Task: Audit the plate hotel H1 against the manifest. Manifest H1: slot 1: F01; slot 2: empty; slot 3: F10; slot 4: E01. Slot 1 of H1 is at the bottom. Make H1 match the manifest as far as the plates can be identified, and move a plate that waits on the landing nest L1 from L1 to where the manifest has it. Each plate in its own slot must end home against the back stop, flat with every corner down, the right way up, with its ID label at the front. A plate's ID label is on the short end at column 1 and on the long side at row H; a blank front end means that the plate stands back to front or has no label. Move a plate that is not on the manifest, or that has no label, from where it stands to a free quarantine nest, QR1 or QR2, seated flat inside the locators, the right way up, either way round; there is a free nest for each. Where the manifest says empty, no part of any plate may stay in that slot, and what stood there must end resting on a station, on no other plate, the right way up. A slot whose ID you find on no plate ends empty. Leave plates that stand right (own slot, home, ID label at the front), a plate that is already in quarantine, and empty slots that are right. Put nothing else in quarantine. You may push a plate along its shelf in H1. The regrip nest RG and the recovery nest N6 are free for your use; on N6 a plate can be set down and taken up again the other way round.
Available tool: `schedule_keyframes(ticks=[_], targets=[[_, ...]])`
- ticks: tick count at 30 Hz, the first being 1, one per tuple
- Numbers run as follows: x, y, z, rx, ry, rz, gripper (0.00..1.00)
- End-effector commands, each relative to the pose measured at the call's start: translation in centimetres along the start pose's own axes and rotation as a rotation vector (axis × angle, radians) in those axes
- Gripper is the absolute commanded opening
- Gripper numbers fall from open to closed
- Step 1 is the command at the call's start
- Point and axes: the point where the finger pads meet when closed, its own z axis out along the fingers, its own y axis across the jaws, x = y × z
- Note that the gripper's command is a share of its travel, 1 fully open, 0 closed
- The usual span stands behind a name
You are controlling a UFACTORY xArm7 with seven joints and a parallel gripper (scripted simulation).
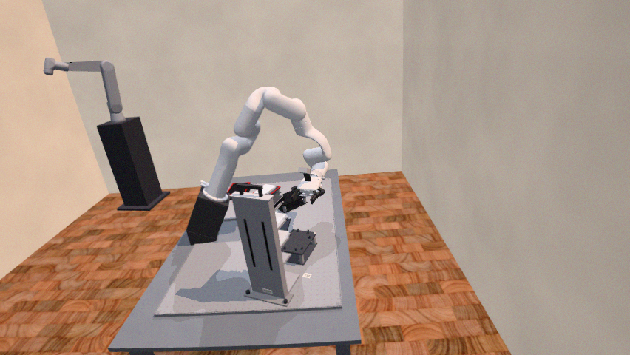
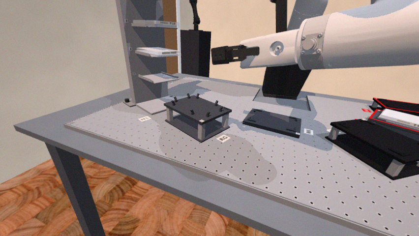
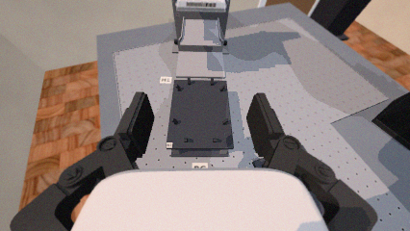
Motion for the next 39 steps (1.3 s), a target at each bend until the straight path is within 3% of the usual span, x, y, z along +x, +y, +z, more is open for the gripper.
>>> schedule_keyframes(ticks=[1,10,22,39], targets=[[0.1,-0.1,0.0,-0.005,0.066,0.004,1.0],[0.1,-0.1,0.0,-0.005,0.204,0.003,1.0],[0.1,-0.1,0.0,-0.005,0.204,0.003,1.0],[3.2,-0.1,2.5,-0.005,0.204,0.003,1.0]])
